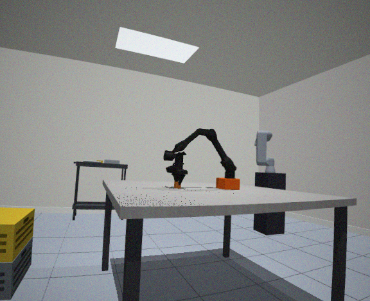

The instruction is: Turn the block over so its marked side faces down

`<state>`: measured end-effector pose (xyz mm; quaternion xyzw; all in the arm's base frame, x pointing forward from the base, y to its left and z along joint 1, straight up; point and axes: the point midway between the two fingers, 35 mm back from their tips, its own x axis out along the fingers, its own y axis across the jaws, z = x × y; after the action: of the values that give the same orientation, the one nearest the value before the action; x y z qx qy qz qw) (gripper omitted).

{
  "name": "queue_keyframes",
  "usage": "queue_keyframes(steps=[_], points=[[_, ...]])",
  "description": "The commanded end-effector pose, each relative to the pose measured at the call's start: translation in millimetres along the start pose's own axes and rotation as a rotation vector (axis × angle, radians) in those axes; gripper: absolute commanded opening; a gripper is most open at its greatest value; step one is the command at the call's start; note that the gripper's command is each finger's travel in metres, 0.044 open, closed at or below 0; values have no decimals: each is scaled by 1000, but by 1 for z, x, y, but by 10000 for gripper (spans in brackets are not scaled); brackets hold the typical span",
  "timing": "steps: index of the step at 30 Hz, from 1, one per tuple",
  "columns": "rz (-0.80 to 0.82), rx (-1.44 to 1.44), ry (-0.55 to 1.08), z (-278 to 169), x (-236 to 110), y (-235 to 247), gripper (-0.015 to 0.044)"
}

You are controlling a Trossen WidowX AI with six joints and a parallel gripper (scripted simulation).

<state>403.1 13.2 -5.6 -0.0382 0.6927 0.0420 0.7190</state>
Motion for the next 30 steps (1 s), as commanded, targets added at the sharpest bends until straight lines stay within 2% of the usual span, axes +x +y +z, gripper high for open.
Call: queue_keyframes(steps=[1,16,22,30], points=[[-4,4,-1,0,0,-1,262],[-4,4,-1,0,0,-1,162],[-4,4,-2,0,-30,-1,5],[-4,5,-51,2,-26,-1,0]])
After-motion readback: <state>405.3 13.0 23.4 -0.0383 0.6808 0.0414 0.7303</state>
